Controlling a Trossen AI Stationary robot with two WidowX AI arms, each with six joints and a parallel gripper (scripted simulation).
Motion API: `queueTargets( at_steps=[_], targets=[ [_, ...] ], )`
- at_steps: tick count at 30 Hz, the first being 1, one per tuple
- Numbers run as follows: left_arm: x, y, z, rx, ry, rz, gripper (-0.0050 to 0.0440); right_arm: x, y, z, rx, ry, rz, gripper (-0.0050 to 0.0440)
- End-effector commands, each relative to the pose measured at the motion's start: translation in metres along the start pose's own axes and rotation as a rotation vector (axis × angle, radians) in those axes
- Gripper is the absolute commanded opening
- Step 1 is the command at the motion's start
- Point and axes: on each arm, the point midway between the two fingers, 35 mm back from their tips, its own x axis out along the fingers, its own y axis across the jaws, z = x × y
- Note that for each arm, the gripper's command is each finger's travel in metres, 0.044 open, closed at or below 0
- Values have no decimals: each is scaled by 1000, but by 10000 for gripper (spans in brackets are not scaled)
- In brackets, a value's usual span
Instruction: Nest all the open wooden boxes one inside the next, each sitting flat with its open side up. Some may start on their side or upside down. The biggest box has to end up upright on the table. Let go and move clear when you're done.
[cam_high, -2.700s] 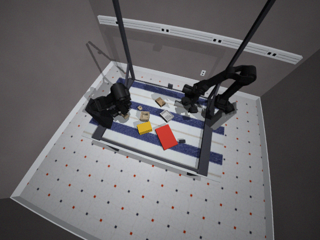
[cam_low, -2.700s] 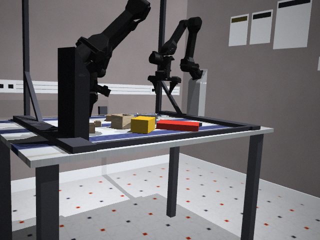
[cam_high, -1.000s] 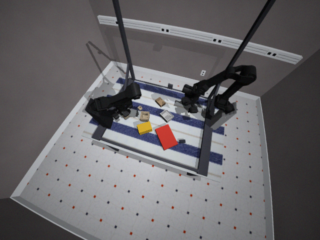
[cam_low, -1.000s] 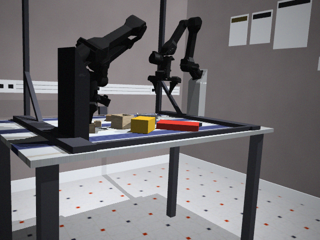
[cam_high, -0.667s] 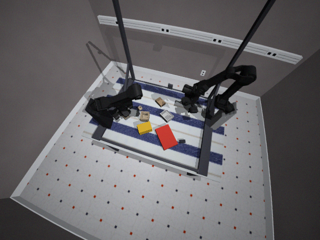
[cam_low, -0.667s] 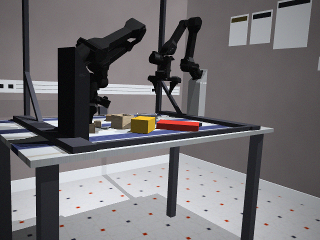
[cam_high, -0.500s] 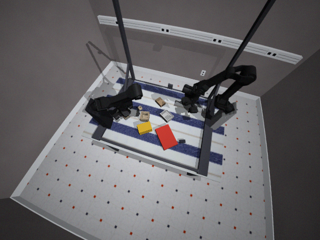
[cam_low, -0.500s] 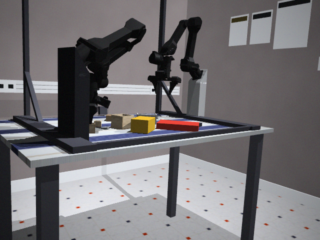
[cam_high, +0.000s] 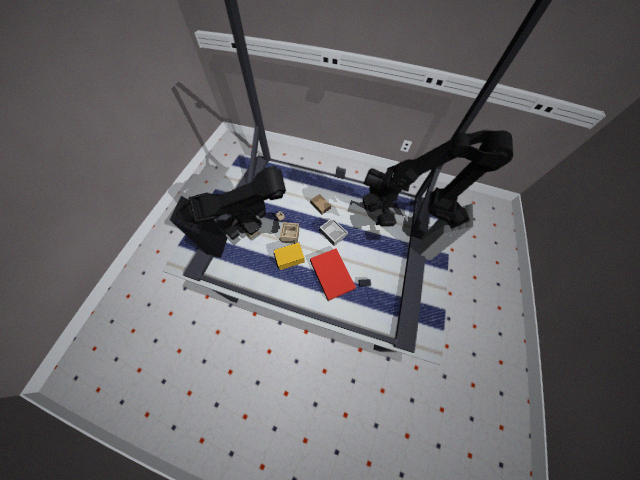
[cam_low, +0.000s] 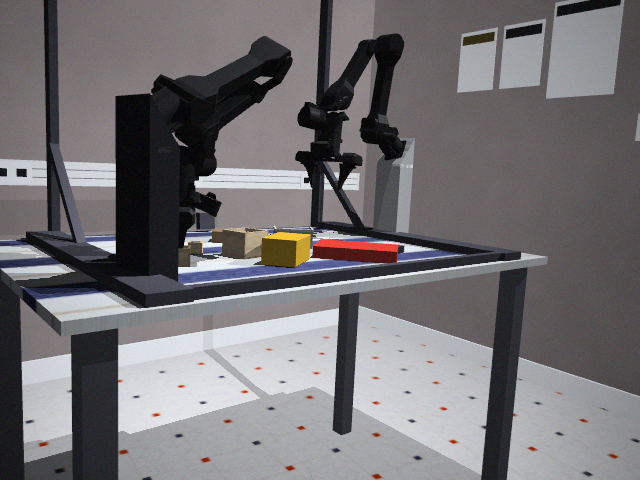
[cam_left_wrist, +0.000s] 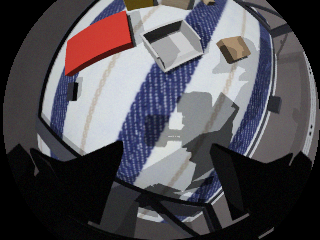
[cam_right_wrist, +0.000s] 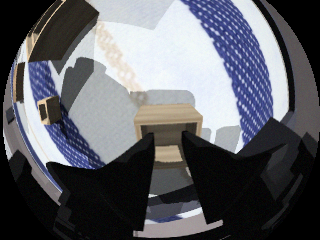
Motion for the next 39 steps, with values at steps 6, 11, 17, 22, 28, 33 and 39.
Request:
queueTargets(
  at_steps=[6, 11, 17, 22, 28, 33, 39],
  targets=[
    [-3, -2, 5, -2, -17, -8, 400, -7, 1, 0, 3, 1, 0, 187],
    [-3, -2, 5, -2, -17, -8, 400, -16, 3, 0, 4, 2, 0, 187],
    [-3, -2, 5, -2, -17, -8, 400, -22, 4, 0, 5, 2, 0, 187],
    [-3, -2, 5, -2, -17, -8, 400, -31, 4, 0, 5, 3, -1, 187],
    [-3, -2, 5, -2, -17, -8, 400, -41, 4, 0, 6, 2, 1, 187],
    [-3, -2, 5, -2, -17, -8, 400, -45, 5, 1, 7, 1, 3, 187],
    [-3, -2, 5, -2, -17, -8, 400, -55, 2, 0, 5, 0, 3, 187]
  ],
)
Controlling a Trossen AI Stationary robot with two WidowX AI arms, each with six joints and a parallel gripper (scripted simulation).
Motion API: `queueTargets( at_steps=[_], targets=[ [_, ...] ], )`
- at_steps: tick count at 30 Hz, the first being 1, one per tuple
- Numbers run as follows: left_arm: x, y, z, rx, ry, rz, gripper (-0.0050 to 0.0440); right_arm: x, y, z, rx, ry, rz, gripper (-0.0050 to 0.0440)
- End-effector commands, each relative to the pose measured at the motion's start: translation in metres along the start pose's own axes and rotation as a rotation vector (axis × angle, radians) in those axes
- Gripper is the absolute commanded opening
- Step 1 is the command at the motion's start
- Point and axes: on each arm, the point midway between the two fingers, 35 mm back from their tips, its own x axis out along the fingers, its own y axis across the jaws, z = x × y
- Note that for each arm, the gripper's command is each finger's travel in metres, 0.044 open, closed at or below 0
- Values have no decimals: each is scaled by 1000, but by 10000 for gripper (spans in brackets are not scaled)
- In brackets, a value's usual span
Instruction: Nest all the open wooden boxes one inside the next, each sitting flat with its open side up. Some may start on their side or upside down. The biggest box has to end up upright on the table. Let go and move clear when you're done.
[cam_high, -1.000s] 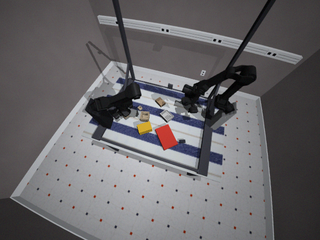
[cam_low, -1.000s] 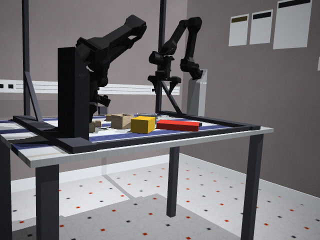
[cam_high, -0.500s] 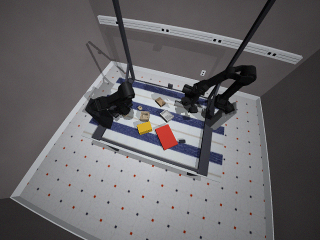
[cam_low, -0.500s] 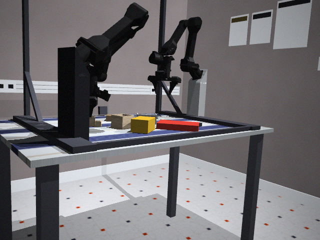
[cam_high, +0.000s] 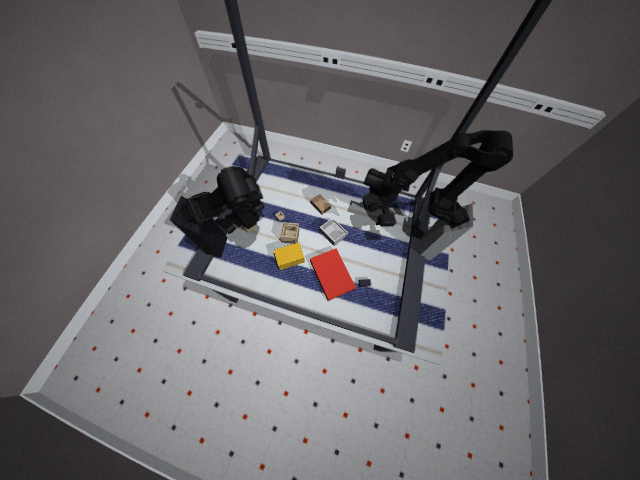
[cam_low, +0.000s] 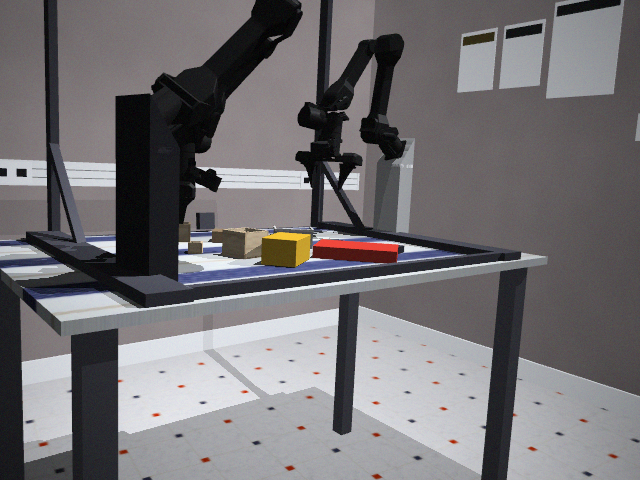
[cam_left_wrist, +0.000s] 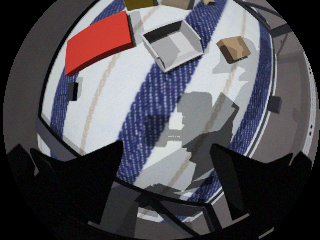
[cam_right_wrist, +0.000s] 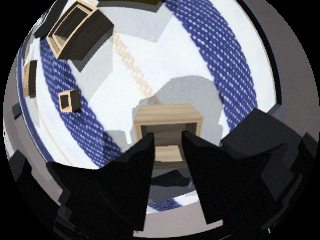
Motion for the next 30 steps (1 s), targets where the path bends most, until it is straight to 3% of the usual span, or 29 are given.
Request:
queueTargets(
  at_steps=[1, 10, 30],
  targets=[
    [-3, -2, 5, -2, -17, -8, 400, -8, -1, 1, 3, -3, 4, 187],
    [-3, -2, 5, -2, -17, -8, 400, -5, 9, 5, 3, -1, 8, 187],
    [-3, -2, 5, -2, -17, -8, 400, -12, 74, 63, 12, -4, 17, 187]
  ],
)
